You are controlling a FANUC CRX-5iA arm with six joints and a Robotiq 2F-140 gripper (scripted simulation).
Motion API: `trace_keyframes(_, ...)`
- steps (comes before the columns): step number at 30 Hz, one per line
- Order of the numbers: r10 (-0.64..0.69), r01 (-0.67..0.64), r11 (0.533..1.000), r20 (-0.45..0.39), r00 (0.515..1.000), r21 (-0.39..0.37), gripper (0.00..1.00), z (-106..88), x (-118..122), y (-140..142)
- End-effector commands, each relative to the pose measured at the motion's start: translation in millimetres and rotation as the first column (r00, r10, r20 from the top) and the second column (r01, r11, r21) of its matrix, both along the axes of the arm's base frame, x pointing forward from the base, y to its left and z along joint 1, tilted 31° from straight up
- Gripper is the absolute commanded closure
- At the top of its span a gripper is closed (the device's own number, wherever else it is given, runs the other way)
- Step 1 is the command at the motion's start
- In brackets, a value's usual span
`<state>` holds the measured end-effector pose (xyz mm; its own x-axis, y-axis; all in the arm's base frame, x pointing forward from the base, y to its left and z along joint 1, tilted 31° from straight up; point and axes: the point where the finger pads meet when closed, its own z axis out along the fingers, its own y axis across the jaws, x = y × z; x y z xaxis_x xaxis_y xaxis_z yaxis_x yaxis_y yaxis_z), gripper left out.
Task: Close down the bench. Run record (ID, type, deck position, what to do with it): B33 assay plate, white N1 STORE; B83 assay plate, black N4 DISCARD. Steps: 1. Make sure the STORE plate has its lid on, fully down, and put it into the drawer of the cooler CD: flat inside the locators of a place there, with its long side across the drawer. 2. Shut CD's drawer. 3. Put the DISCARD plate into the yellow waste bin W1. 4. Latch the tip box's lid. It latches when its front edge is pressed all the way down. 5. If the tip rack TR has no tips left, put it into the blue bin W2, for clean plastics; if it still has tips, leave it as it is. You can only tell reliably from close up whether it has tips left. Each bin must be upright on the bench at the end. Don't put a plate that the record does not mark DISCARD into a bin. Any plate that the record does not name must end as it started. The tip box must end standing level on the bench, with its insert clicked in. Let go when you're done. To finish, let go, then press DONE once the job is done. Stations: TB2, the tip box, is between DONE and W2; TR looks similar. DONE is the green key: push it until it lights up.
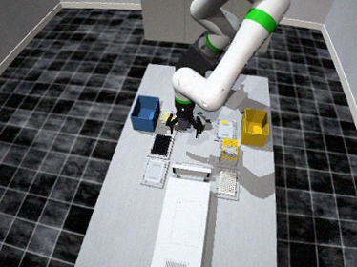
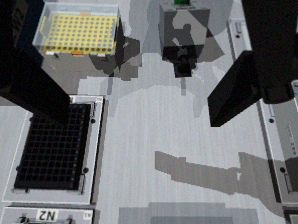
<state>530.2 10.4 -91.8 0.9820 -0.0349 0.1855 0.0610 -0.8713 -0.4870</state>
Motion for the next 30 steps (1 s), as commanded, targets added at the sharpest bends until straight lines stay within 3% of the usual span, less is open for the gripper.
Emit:
trace_keyframes(1,0.0,0.0,1.0,0.001,1.0,-0.001,0.12,3.9,10.9,4.2)
trace_keyframes(30,-0.001,0.001,1.0,0.001,1.0,-0.001,0.12,32.0,97.4,46.0)
